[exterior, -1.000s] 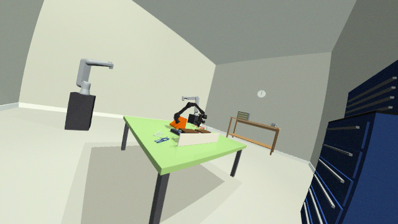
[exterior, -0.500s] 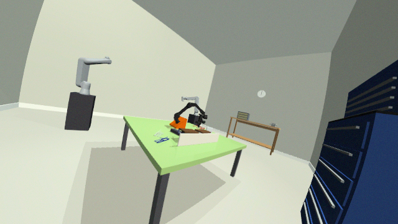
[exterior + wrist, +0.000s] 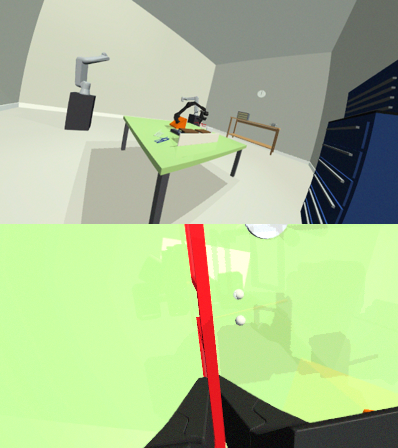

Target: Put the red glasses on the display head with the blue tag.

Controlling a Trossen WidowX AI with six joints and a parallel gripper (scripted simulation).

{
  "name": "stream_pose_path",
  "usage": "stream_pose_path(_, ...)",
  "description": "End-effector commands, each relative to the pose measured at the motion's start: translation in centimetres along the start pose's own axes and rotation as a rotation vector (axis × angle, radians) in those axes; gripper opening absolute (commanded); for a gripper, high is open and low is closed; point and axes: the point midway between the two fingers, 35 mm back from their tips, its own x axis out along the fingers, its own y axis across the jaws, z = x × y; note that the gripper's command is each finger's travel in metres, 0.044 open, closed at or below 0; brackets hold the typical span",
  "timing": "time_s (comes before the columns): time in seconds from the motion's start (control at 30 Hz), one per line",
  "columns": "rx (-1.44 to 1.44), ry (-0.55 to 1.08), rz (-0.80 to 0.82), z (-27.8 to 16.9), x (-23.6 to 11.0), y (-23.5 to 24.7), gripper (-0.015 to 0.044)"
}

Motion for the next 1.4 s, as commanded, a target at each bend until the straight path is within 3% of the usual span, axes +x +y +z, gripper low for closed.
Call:
stream_pose_path(0.0,0.012,0.005,0.001,0.0,-0.7,-0.1,0.0)
stream_pose_path(0.73,0.847,0.0,0.01,4.3,-1.9,-13.6,0.0)
stream_pose_path(1.37,1.579,-0.011,-0.023,3.6,-0.5,-25.5,0.0)
